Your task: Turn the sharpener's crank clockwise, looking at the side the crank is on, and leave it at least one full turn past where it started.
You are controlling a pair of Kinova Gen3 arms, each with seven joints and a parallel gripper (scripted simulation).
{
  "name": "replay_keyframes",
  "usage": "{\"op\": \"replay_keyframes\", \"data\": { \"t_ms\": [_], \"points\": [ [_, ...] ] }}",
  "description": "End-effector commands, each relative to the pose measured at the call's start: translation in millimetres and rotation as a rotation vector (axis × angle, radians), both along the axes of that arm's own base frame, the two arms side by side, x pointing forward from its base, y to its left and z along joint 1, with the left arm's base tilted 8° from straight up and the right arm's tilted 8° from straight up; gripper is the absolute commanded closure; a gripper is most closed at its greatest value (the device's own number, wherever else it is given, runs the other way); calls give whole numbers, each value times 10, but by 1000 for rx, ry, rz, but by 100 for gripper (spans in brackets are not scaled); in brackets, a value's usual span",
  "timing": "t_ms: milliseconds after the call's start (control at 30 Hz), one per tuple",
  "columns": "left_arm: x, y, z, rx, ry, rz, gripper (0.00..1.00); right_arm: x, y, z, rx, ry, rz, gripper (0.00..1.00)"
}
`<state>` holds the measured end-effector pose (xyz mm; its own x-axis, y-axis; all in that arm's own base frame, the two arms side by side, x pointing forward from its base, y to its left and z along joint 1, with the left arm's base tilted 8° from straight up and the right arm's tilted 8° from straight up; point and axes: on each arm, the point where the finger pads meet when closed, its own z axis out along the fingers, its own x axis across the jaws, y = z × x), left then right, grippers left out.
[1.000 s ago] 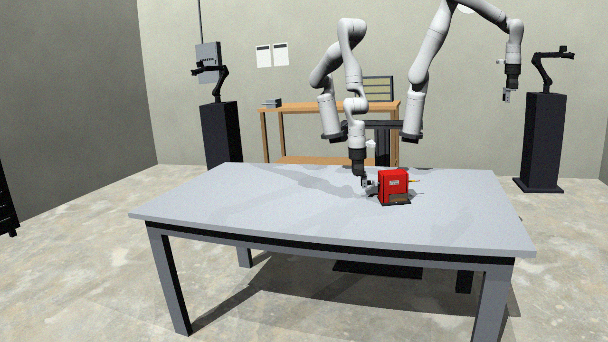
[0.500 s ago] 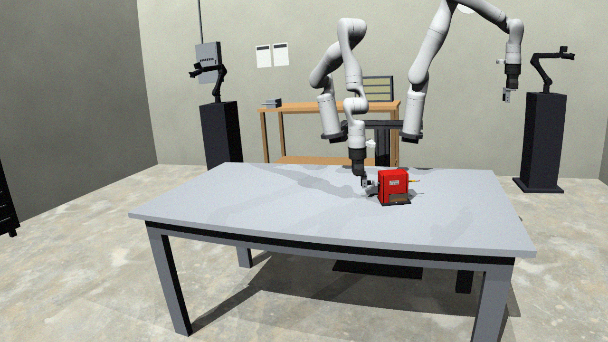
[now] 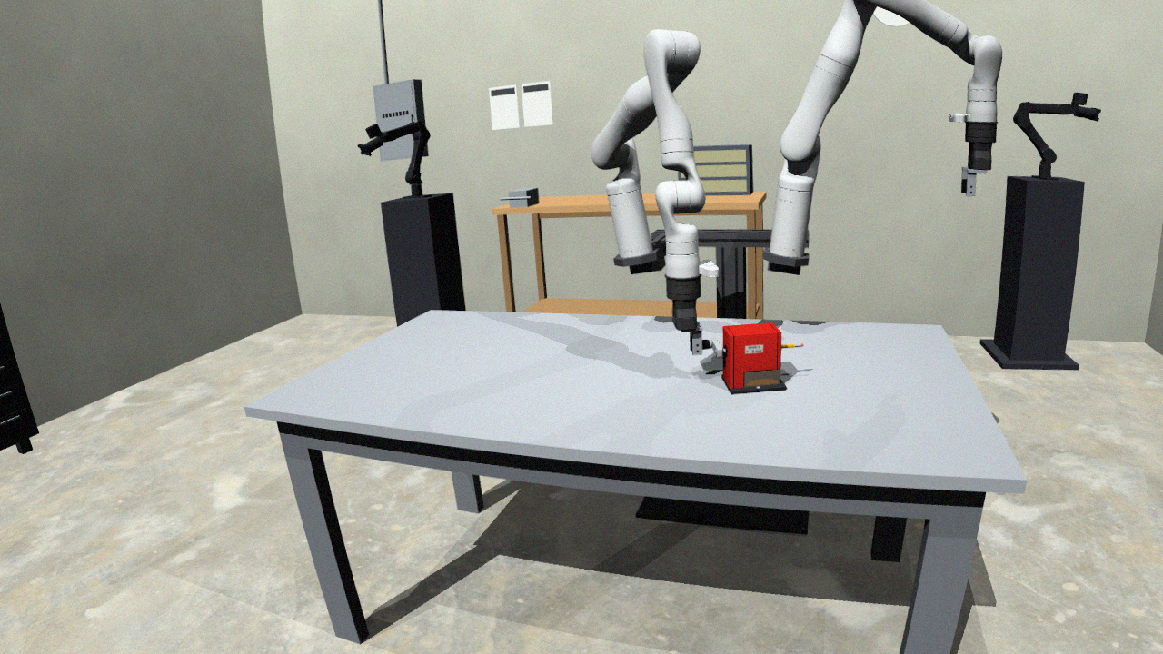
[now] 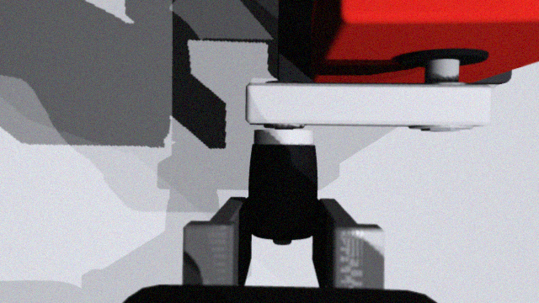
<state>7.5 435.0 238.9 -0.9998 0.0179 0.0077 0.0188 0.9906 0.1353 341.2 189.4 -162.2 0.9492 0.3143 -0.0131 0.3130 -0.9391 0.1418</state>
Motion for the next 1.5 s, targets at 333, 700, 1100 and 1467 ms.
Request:
{"op": "replay_keyframes", "data": {
  "t_ms": [333,700,1100,1467],
  "points": [
    [-1,3,8,2,0,0,0,28,35,151,1,-1,0,100],
    [-1,3,8,2,0,0,0,90,74,277,1,-1,0,100],
    [-1,3,8,2,0,0,0,175,117,370,1,-1,0,100],
    [-1,3,8,2,0,0,0,271,158,428,1,-1,1,100]
  ]
}}
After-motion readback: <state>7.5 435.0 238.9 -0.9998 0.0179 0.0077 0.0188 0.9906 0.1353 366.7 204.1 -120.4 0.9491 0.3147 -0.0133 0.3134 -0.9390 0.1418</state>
